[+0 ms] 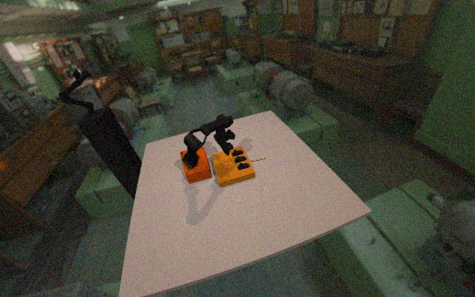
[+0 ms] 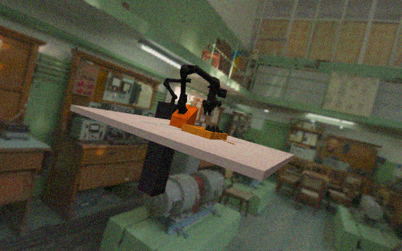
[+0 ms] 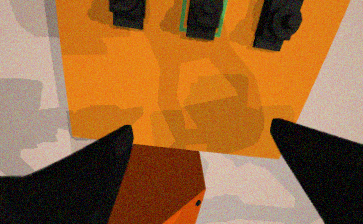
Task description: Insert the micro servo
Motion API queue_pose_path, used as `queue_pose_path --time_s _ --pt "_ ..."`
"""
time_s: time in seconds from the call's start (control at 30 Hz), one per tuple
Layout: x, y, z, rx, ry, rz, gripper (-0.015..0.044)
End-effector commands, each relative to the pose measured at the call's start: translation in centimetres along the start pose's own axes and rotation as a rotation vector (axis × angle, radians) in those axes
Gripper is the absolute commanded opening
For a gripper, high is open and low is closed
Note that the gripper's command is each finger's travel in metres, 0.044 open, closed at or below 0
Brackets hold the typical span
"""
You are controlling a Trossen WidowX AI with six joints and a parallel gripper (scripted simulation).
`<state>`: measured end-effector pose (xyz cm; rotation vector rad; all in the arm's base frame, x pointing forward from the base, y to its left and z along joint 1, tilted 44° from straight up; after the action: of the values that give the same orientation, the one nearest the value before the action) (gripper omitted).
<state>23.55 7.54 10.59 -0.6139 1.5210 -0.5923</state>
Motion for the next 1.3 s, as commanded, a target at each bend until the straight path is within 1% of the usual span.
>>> queue_pose_path --time_s 0.0,0.13,0.17,1.27 --pt "-1.0 0.0 -0.3 0.002 0.001 0.002 0.044" --pt "-4.3 0.0 -0.2 -0.002 -0.004 0.001 0.044" --pt "-4.6 -0.1 -0.3 -0.002 -0.005 0.001 0.044" --pt "-4.6 -0.1 -0.3 -0.002 -0.005 0.001 0.044"
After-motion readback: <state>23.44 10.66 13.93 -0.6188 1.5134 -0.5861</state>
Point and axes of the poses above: the point midway between the two fingers, 35 mm back from their tips, its own x axis out along the fingers, its own y axis across the jaws, z = x × y, the point moved 8 cm from there along -x, back along the fingers, and after that the axes turned 7 degrees about x, right-handed, at the moved point
